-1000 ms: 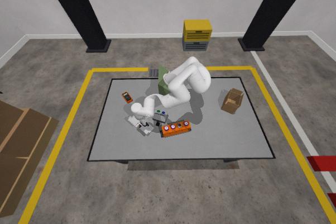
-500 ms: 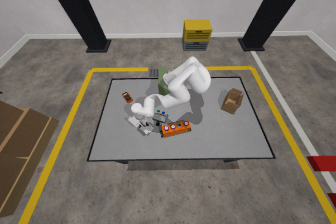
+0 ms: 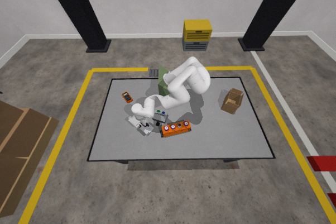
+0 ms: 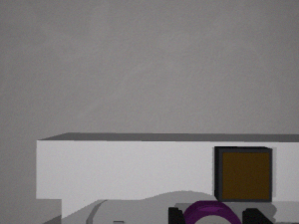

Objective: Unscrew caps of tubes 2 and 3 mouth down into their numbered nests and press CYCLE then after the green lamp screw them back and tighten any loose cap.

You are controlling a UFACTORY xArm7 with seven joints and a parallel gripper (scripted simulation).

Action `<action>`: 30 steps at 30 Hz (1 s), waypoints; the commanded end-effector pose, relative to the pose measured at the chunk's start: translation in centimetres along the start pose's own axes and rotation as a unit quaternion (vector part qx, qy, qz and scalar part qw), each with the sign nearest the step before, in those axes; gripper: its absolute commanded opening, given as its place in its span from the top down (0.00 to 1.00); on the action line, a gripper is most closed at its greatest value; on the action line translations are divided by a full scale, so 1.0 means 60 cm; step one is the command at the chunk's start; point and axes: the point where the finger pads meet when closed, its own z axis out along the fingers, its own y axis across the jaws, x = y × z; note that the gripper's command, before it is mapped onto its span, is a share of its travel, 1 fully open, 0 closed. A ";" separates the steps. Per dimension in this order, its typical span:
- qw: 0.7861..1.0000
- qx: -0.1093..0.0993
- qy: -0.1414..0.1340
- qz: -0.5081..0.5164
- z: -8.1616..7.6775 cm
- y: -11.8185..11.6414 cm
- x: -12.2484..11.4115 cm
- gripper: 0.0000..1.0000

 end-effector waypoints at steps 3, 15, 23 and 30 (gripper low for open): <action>1.000 -0.001 0.003 0.000 -0.003 0.001 0.004 1.00; 1.000 -0.001 0.003 0.000 -0.003 0.001 0.004 0.54; 1.000 -0.001 0.003 0.000 -0.044 0.001 0.003 0.54; 1.000 -0.001 0.003 0.000 -0.095 0.001 0.003 0.54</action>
